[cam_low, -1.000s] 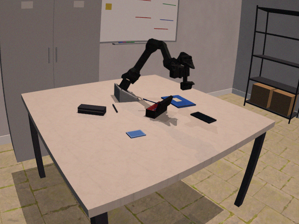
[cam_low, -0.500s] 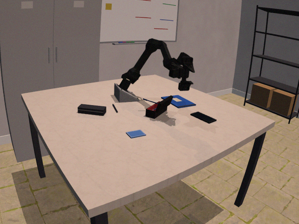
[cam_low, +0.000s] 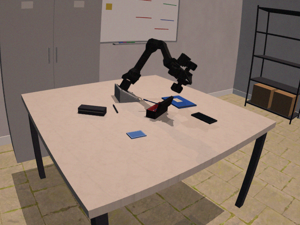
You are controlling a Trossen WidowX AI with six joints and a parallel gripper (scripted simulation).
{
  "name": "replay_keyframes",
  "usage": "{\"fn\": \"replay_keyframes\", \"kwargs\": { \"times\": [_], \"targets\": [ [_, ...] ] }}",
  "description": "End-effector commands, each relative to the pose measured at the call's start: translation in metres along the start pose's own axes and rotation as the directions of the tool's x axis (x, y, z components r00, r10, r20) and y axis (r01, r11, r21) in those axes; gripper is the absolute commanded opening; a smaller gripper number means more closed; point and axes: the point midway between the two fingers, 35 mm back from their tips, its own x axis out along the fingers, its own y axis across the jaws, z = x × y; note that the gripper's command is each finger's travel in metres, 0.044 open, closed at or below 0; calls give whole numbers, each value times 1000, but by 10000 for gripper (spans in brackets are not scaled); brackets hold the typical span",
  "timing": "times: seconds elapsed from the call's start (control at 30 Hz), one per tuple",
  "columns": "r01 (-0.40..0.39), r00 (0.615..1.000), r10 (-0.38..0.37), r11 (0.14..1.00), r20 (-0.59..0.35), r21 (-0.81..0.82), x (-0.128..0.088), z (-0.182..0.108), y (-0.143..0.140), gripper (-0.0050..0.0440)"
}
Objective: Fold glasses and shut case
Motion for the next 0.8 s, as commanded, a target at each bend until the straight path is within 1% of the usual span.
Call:
{"fn": "replay_keyframes", "kwargs": {
  "times": [0.0, 0.13, 0.3, 0.37, 0.57, 0.77],
  "targets": [
    [28, 999, -30, 993, -16, -111, -4, 0, -3, 0],
    [66, 997, -75, 968, -28, -241, -6, 0, -11, 0],
    [103, 990, -131, 912, -44, -398, -9, 0, -21, 0],
    [103, 990, -131, 912, -44, -398, -9, 0, -21, 0],
    [128, 978, -199, 811, -62, -571, -14, 1, -33, 0],
    [128, 960, -267, 680, -80, -722, -20, 1, -46, 0]
  ]
}}
